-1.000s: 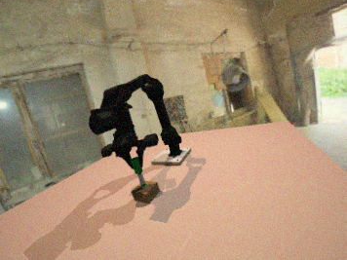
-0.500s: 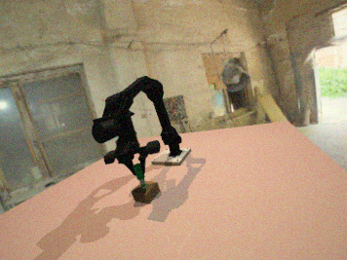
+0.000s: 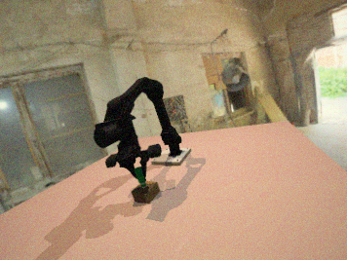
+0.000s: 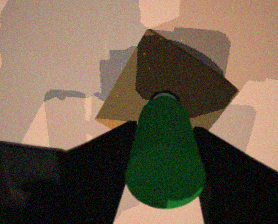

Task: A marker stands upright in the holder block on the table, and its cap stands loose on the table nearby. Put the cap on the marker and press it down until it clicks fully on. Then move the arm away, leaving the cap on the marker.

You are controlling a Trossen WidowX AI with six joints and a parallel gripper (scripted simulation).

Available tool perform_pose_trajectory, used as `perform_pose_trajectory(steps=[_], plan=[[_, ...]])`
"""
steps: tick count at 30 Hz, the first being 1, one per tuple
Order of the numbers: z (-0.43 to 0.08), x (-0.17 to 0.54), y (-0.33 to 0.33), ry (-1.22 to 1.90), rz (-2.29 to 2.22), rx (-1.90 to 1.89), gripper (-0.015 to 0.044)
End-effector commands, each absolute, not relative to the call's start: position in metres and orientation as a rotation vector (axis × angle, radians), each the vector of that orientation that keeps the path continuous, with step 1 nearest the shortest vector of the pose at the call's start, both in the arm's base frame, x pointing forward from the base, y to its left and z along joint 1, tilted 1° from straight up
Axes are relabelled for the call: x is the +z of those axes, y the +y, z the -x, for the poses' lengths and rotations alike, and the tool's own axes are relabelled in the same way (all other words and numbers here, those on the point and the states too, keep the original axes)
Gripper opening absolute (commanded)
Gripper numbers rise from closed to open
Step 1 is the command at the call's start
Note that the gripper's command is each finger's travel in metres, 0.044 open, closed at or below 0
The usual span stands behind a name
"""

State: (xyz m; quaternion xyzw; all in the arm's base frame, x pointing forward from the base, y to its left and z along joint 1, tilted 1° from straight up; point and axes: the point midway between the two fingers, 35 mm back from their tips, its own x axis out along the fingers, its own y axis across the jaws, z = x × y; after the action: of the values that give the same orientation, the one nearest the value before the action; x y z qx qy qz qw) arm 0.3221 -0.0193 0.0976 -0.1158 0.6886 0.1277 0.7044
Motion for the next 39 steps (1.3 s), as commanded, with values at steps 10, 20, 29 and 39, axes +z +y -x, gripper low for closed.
perform_pose_trajectory(steps=[10,20,29,39], plan=[[-0.322,0.098,-0.019,1.531,0.258,0.284,0.0262],[-0.322,0.100,-0.019,1.531,0.258,0.284,0.0440],[-0.321,0.172,-0.021,1.532,0.257,0.284,0.0440],[-0.320,0.165,-0.021,1.550,-0.074,-0.043,0.0283]])
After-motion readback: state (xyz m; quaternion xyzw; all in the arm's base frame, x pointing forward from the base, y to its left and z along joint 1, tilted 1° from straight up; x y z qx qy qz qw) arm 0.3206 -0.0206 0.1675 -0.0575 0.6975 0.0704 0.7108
